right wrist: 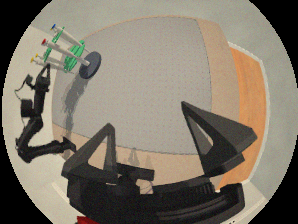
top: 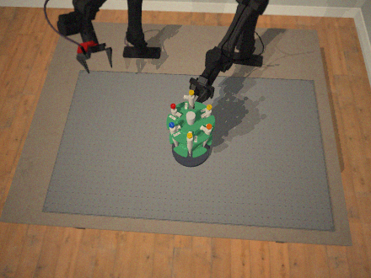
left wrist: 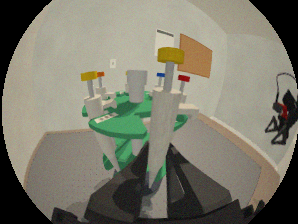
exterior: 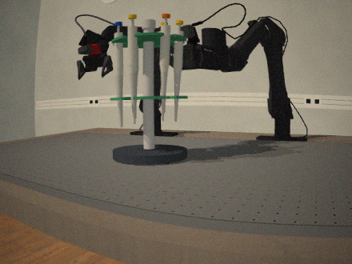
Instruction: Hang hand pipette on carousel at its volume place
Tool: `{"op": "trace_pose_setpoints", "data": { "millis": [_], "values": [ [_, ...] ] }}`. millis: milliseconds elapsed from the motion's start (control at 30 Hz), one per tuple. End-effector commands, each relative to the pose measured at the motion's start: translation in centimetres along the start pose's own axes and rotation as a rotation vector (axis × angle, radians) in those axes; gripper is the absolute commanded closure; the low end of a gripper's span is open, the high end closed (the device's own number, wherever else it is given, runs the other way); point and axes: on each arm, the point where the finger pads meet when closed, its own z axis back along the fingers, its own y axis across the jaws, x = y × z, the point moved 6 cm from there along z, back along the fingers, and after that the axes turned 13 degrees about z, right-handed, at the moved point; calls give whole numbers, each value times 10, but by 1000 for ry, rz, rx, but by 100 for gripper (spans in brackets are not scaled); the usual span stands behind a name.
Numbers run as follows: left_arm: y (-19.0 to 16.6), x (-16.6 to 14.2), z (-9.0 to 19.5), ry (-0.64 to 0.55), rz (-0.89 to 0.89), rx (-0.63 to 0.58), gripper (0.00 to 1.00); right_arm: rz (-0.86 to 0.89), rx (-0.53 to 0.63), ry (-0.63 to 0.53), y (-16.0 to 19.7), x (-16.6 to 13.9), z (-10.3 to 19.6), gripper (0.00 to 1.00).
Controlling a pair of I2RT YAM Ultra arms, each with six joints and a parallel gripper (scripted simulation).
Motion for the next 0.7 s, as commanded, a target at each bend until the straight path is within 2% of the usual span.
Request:
{"op": "trace_pose_setpoints", "data": {
  "millis": [0,667],
  "values": [
    [-3,36,2,-98,18,-18,88,25,-20,-33,-4,6,6,0],
    [-1,30,4,-85,15,-17,88,25,-20,-33,-4,6,6,0]
  ]
}}
